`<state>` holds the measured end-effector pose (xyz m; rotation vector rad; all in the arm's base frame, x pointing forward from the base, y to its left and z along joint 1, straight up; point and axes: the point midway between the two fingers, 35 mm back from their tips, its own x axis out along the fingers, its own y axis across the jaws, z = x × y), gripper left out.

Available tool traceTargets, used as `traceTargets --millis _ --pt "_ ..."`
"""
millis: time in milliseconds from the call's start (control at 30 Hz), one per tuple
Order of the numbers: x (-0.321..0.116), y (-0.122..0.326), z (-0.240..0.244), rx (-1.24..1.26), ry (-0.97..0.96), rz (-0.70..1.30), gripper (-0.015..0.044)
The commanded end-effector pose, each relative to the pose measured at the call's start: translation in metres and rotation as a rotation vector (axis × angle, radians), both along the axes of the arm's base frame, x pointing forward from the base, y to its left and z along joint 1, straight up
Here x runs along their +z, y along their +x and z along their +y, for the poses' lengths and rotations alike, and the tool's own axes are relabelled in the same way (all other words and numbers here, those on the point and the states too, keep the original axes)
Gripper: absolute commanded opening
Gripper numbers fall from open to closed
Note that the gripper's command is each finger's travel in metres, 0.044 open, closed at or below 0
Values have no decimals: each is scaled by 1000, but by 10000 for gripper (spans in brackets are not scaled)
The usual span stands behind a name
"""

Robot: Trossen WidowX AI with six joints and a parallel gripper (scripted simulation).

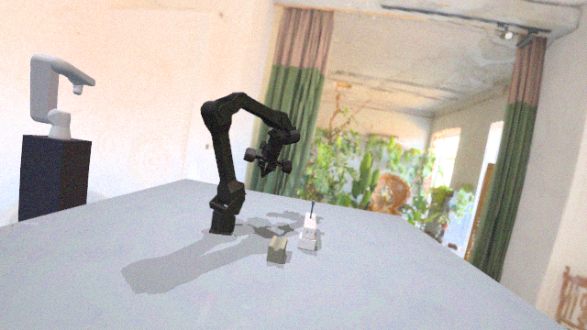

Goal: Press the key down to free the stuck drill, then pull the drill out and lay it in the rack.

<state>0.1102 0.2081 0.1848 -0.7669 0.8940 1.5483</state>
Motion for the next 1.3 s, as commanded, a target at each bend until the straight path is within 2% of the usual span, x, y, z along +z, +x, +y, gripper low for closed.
traceTargets --millis 0,400,833,1267 --pt "-2 69 -33 331 -116 -305 0" --pt "-7 127 -83 724 -255 -471 0" --pt "-11 173 -156 1222 -352 -498 0" --pt "-12 175 -160 1247 -354 -496 0"
